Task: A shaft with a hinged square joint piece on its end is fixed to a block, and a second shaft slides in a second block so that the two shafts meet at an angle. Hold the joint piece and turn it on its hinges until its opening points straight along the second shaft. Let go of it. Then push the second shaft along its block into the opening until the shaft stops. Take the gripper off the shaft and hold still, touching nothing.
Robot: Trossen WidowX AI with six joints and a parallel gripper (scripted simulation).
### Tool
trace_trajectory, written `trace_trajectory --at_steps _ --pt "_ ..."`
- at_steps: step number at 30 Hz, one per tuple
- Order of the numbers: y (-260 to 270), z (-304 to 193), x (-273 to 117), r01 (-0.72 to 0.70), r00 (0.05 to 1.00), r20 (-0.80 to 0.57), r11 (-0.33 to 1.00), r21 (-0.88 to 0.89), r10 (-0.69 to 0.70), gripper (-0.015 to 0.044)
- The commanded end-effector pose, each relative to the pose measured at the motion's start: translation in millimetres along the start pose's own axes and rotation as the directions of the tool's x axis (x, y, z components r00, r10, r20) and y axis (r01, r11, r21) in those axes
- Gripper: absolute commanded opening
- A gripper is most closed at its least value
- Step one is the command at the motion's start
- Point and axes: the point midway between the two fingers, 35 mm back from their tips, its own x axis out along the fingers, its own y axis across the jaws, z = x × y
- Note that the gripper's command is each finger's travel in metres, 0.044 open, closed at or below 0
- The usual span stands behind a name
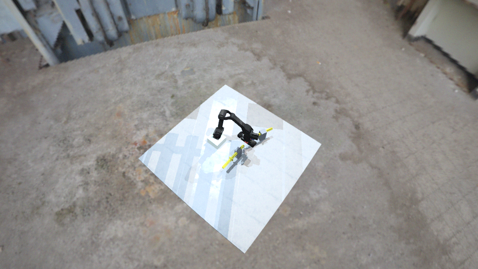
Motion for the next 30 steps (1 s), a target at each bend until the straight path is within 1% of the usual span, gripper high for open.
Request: trace_trajectory --at_steps 1,4,9,30 --pt "-0.3 -0.8 3.5 0.001 0.997 0.072 1.0 -0.006 0.0 0.0" --pt "-0.5 -1.3 5.9 -0.002 0.993 0.12 1.0 -0.009 0.004 0.0" --pt "-0.6 -1.2 6.7 -0.006 0.99 0.142 1.0 -0.01 0.007 0.0" --pt "-0.6 -0.9 6.4 -0.008 0.989 0.15 1.0 -0.008 0.009 0.0"
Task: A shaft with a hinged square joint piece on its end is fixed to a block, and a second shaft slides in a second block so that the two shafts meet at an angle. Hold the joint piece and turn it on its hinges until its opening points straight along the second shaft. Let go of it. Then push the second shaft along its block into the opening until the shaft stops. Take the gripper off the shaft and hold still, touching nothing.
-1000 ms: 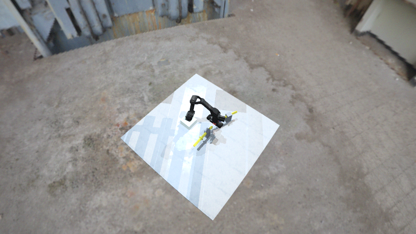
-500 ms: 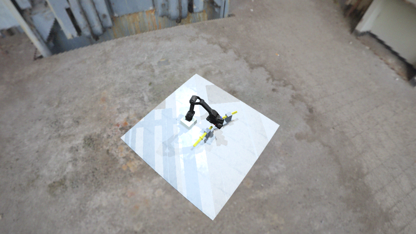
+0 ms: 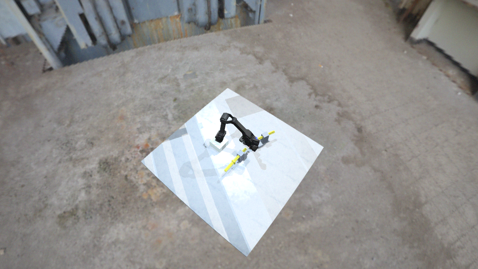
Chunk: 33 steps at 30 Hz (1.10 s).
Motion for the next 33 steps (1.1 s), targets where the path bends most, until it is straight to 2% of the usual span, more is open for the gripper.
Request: trace_trajectory --at_steps 1,2,7,10,21,33 --pt "0.0 0.0 0.0 0.0 1.0 0.0 1.0 0.0 0.0 0.0" --pt "0.0 0.0 0.0 0.0 1.0 0.0 1.0 0.0 0.0 0.0" --pt "0.0 0.0 0.0 0.0 1.0 0.0 1.0 0.0 0.0 0.0131" --pt "0.0 0.0 0.0 0.0 1.0 0.0 1.0 0.0 0.0 0.0147" --pt "0.0 0.0 0.0 0.0 1.0 0.0 1.0 0.0 0.0 0.0436" --pt "0.0 0.0 0.0 0.0 1.0 0.0 1.0 0.0 0.0 0.044"
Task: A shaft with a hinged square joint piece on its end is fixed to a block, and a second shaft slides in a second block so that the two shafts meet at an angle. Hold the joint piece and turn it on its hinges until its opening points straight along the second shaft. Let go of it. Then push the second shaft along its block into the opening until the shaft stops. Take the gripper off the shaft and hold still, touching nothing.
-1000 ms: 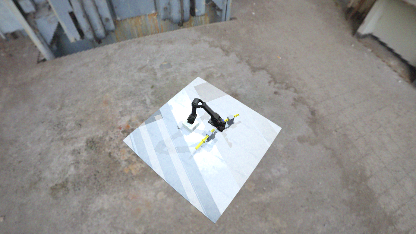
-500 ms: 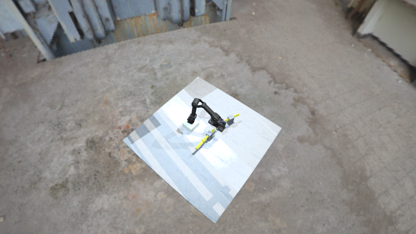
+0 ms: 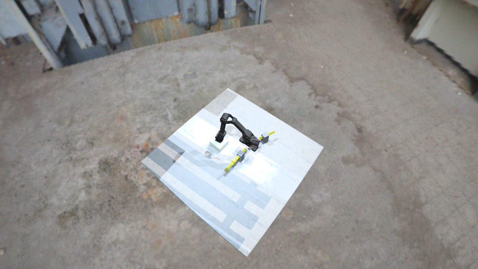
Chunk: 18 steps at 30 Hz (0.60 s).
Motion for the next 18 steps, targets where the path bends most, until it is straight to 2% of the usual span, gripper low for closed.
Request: trace_trajectory --at_steps 1,4,10,18 --pt "0.4 0.0 0.0 -0.002 1.0 0.0 1.0 0.0 0.002 0.044" --pt "0.6 0.4 -0.5 -0.005 1.0 -0.022 1.0 0.003 0.005 0.044" --pt "2.1 3.9 -8.6 -0.012 0.977 -0.214 1.0 0.014 0.015 0.044" --pt "1.6 11.0 -28.2 0.035 0.899 -0.437 0.999 -0.011 -0.036 0.044"
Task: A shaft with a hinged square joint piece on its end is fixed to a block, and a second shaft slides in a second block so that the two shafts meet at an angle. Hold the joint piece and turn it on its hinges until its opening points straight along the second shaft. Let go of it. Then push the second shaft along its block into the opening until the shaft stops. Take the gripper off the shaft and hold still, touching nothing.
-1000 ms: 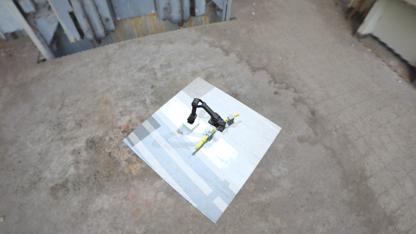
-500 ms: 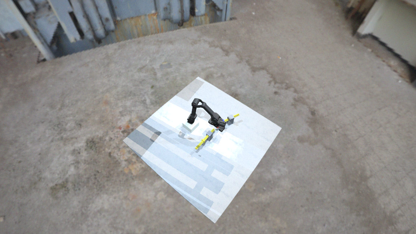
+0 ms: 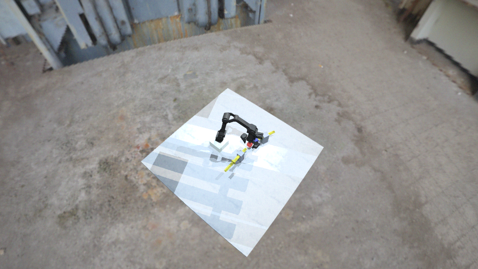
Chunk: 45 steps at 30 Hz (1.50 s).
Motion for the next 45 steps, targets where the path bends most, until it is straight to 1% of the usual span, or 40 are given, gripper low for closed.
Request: trace_trajectory --at_steps 1,13,18,24,34,45 --pt "-1.0 -0.1 -7.5 0.018 0.995 -0.099 1.0 0.001 -0.017 0.044" --pt "-0.9 0.5 -8.5 0.019 0.996 -0.089 1.0 0.003 -0.018 0.044" --pt "-3.5 -0.4 -21.0 0.026 0.997 -0.071 0.988 0.151 -0.015 0.044" --pt "-6.7 -2.3 -38.8 0.031 0.999 -0.045 0.937 0.348 -0.017 0.044" --pt "-9.0 -6.8 -68.7 0.013 1.0 -0.002 0.766 0.642 -0.016 0.044" --pt "-7.1 -13.4 -101.6 -0.035 0.999 0.045 0.477 0.878 -0.01 0.044"
